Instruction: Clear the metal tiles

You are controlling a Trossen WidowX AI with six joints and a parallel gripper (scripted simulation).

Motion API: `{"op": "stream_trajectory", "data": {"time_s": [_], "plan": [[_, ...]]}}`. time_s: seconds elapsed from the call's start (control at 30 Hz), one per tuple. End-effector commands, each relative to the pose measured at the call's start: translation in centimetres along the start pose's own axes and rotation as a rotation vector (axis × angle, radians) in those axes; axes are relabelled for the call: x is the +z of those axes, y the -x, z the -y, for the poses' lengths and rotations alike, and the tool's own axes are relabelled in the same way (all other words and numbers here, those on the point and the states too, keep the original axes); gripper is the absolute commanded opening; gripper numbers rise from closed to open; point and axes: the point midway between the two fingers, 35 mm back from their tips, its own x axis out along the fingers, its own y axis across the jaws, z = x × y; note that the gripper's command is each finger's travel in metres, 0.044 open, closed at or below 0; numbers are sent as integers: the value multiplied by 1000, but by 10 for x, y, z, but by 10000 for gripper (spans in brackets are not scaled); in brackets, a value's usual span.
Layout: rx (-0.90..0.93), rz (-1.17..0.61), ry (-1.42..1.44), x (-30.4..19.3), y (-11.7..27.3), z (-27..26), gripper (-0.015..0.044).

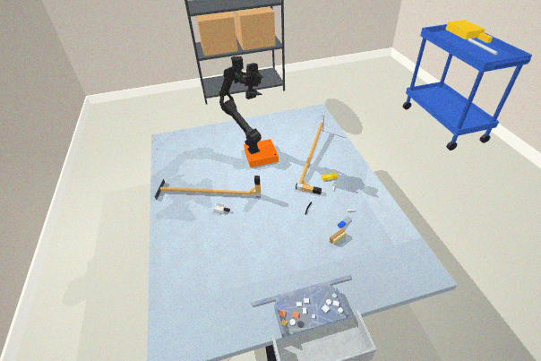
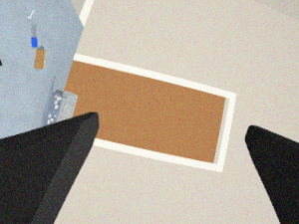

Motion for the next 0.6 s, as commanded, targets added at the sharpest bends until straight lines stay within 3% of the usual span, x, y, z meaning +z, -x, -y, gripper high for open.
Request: {"op": "stream_trajectory", "data": {"time_s": [0.0,0.57], "plan": [[32,-60,-62,-6,-6,-4,440],[95,-284,-280,-31,-21,-17,440]]}}
